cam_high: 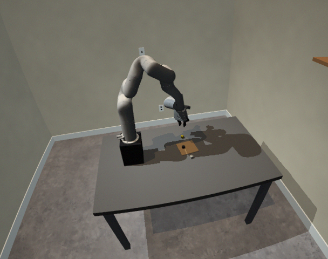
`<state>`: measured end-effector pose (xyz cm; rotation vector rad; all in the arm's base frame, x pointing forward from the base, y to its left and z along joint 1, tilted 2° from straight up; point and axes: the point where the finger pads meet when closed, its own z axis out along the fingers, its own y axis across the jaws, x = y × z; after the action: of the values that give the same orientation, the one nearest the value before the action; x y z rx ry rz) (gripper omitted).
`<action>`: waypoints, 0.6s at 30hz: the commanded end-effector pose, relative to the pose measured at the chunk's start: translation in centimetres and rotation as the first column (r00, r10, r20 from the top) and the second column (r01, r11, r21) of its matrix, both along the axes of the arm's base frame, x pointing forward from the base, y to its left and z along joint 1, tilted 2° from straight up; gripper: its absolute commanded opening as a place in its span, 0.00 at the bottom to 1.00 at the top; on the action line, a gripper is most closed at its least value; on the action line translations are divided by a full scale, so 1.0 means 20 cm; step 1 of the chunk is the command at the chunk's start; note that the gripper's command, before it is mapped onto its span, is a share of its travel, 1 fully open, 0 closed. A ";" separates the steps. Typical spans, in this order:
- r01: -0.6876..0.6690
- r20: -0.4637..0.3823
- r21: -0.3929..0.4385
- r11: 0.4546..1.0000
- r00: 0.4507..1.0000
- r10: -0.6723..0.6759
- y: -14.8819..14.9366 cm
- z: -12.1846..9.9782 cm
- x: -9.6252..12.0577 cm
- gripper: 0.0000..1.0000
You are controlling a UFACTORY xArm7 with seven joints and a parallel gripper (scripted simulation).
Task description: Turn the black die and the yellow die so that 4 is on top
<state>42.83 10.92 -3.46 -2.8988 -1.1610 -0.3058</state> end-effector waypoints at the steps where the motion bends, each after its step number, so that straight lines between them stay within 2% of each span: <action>1: -0.006 -0.120 -0.066 0.998 0.993 -0.002 0.02 0.01 0.03 0.36; 9: -0.006 -0.138 -0.082 0.997 0.990 -0.005 0.02 0.02 0.04 0.36; 10: -0.006 -0.138 -0.082 0.997 0.990 -0.005 0.02 0.02 0.04 1.00; 18: -0.006 -0.138 -0.082 0.997 0.990 -0.005 0.02 0.02 0.04 1.00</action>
<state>43.40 11.31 -3.14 -2.9333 -1.1781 -0.0522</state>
